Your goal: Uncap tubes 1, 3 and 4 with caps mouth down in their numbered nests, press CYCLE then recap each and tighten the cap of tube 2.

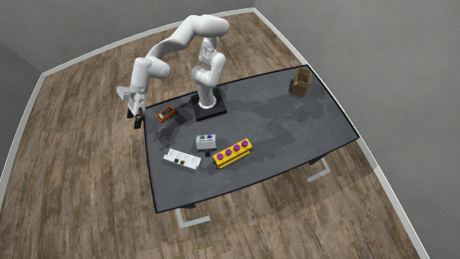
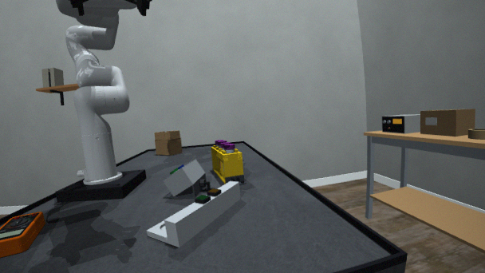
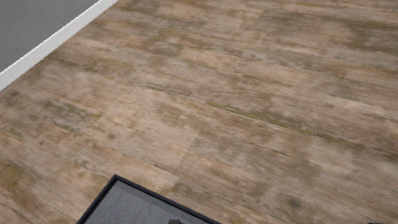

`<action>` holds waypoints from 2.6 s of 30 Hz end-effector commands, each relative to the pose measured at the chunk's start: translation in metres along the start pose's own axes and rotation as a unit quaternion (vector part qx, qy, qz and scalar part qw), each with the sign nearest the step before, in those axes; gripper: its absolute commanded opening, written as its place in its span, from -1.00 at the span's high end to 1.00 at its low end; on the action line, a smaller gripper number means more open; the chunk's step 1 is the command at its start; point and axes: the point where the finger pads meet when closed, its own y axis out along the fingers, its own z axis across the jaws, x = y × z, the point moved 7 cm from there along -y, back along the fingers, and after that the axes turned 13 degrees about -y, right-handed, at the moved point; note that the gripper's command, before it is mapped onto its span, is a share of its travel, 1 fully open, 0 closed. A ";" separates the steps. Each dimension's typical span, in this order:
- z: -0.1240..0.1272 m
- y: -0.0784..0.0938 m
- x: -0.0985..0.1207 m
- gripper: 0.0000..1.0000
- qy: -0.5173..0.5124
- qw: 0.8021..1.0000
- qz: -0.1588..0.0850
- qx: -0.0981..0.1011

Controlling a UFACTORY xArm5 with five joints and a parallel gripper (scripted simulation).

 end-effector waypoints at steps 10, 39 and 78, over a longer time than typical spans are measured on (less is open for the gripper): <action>0.000 -0.001 -0.001 -1.00 0.000 1.000 0.002 0.000; 0.000 -0.001 -0.001 0.08 0.000 1.000 0.002 0.000; -0.088 0.046 0.032 0.08 0.064 0.987 -0.134 -0.054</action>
